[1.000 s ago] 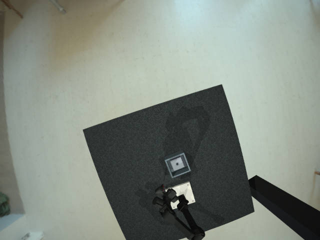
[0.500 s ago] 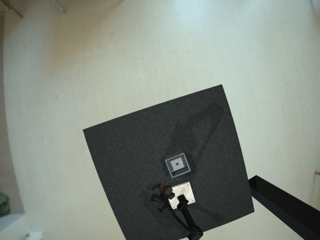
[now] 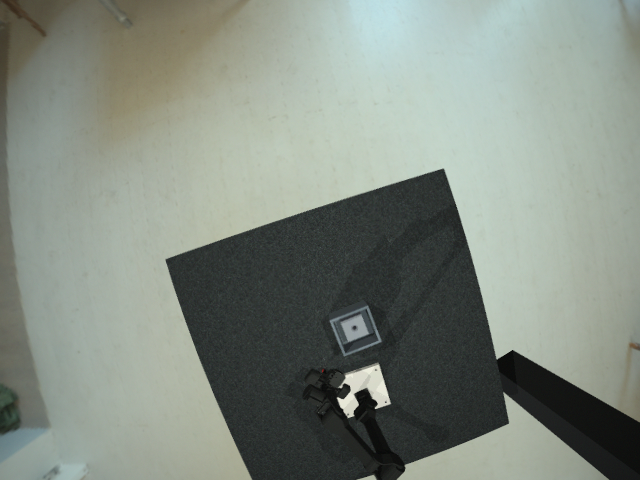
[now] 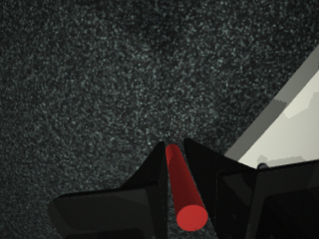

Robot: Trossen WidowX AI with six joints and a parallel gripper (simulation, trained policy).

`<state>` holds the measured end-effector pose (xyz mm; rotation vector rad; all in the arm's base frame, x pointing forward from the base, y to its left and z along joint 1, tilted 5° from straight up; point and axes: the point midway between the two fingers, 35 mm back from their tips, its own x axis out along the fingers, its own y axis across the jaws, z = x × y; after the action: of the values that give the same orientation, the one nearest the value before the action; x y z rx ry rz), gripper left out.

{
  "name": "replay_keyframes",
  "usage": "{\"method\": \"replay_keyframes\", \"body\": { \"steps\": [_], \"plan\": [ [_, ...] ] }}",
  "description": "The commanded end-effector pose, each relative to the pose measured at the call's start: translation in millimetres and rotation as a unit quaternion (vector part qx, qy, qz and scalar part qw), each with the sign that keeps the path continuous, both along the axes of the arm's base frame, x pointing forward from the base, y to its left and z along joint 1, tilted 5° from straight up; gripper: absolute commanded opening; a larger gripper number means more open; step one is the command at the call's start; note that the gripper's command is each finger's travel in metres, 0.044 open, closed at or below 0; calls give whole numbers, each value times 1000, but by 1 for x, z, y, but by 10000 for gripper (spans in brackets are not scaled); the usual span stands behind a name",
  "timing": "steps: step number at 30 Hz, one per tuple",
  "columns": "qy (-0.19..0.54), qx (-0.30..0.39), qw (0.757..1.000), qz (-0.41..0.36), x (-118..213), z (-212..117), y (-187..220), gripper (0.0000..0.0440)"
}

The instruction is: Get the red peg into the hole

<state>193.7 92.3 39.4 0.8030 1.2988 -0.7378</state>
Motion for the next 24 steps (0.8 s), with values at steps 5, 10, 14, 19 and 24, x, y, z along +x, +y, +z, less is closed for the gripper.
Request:
{"method": "replay_keyframes", "body": {
  "steps": [5,10,14,19,24],
  "plan": [
    [-32,-24,999,24,15,25,-11,0],
    [-49,-44,997,39,25,47,-21,0],
    [-60,-58,996,43,34,64,-30,0],
    [-72,-73,994,42,47,85,-44,0],
    [-78,-86,993,32,60,99,-62,0]
  ]
}}
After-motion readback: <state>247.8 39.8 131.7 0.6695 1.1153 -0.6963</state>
